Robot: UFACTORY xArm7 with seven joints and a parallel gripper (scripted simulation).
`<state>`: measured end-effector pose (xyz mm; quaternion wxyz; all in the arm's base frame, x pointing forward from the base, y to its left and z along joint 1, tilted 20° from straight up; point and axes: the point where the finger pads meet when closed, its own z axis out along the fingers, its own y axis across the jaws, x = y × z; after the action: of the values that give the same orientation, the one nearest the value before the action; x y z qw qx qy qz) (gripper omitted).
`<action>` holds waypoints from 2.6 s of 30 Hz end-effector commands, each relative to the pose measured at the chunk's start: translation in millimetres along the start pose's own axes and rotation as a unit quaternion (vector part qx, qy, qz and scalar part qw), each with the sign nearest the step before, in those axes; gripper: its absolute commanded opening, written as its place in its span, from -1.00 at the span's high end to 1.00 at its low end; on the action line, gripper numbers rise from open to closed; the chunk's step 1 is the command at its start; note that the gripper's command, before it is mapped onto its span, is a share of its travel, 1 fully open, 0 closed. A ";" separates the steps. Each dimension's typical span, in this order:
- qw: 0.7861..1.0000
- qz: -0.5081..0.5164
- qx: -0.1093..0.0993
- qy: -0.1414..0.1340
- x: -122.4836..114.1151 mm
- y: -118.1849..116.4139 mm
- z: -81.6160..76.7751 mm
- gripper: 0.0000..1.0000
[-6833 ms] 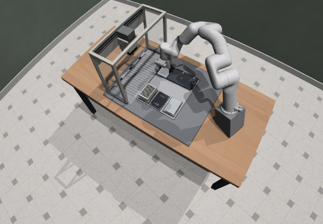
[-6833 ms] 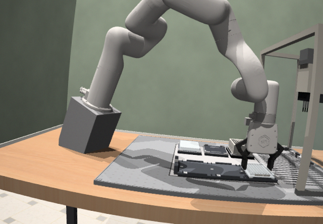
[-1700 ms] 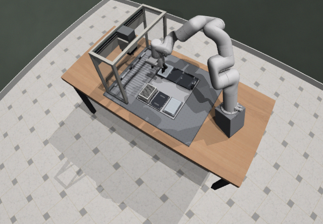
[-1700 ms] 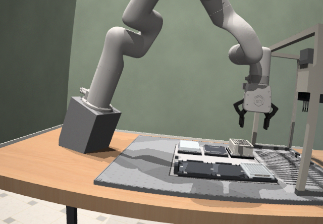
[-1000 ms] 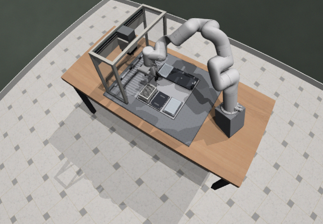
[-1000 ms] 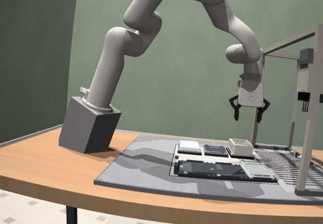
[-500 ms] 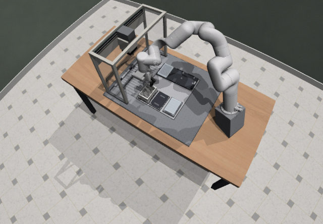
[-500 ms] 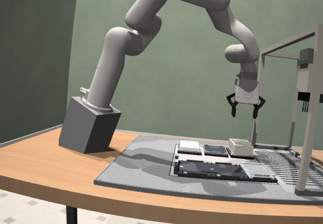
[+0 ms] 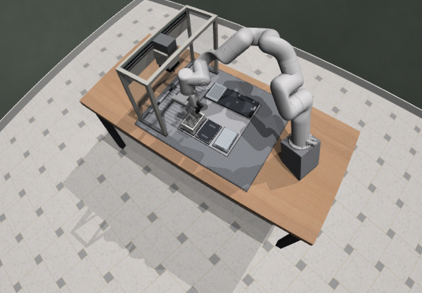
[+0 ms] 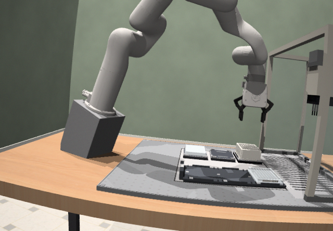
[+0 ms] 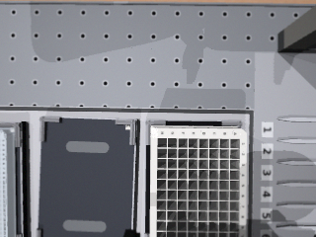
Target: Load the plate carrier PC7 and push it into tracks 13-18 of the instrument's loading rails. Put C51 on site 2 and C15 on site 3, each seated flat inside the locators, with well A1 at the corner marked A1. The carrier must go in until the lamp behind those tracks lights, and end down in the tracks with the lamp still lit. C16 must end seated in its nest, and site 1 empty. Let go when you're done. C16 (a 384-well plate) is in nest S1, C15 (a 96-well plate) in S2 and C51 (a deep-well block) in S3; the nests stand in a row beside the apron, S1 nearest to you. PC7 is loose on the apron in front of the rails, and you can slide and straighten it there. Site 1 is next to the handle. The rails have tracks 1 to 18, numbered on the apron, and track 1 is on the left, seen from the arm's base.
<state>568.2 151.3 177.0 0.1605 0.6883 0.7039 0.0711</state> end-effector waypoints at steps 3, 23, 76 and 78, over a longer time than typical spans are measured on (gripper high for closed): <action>1.000 0.000 -0.002 0.001 0.9 1.4 7.2 -1.00; 1.000 0.000 -0.002 0.001 1.0 1.4 37.2 -1.00; 1.000 0.000 -0.002 0.001 1.0 1.5 83.6 -1.00; 1.000 0.000 -0.002 0.001 1.0 1.5 84.2 -1.00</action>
<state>595.3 141.0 97.3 0.1601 0.6883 0.7040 0.0707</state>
